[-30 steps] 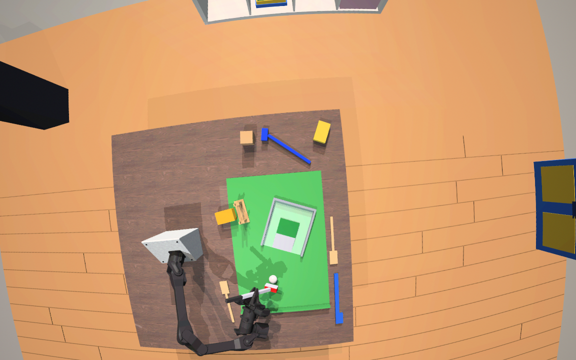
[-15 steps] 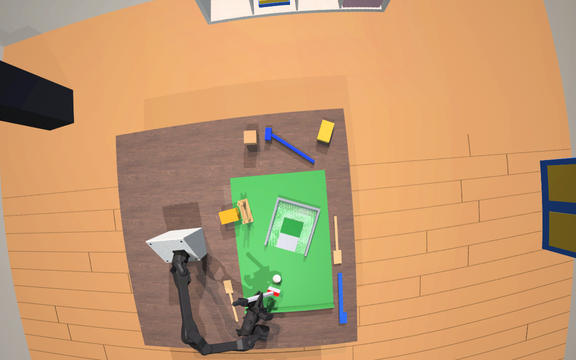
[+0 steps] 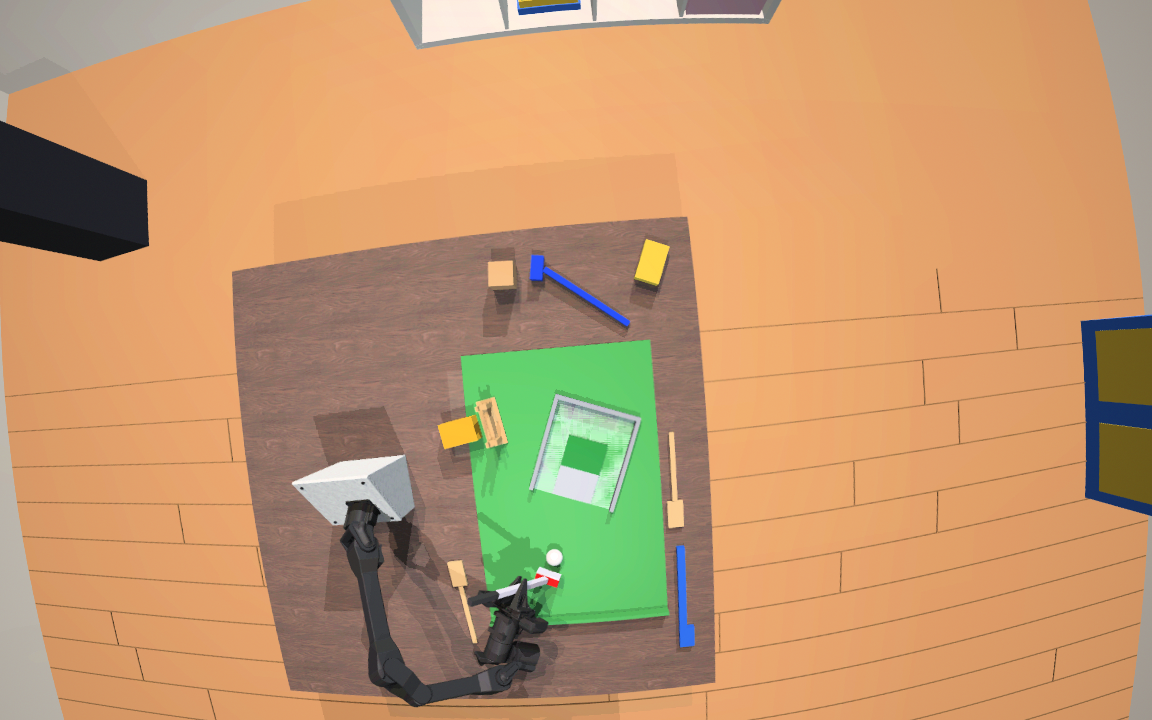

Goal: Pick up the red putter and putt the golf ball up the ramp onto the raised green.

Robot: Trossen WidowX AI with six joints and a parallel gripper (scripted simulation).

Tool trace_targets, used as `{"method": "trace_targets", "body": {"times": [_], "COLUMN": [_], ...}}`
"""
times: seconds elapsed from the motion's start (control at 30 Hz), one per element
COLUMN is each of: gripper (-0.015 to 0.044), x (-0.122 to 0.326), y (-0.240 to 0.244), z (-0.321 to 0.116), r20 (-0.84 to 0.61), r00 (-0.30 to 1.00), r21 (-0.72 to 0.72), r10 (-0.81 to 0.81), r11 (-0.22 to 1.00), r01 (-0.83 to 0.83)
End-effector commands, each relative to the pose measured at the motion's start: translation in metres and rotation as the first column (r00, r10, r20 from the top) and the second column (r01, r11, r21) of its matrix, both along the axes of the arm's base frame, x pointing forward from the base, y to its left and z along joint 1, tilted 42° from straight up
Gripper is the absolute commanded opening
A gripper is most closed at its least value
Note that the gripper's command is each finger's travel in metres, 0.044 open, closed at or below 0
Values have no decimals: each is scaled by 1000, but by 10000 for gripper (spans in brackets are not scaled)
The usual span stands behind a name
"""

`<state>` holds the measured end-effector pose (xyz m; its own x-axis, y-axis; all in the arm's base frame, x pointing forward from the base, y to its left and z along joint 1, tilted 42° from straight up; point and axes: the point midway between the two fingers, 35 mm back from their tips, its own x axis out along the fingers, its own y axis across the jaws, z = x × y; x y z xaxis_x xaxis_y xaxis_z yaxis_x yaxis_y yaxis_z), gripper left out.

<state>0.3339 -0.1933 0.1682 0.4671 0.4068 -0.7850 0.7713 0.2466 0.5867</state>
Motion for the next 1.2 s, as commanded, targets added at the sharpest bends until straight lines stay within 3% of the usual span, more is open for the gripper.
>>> {"method": "trace_targets", "body": {"times": [0.0,0.97,1.17], "gripper": [0,0,0], "x": [1,-13,1], "y": [-4,-30,-17], "z": [-4,7,-10], "r20": [5,4,-3], "r00": [1000,1000,1000], "r21": [2,0,-4], "r10": [3,3,-2], "r11": [1000,1000,1000], "r01": [-3,-3,2]}}
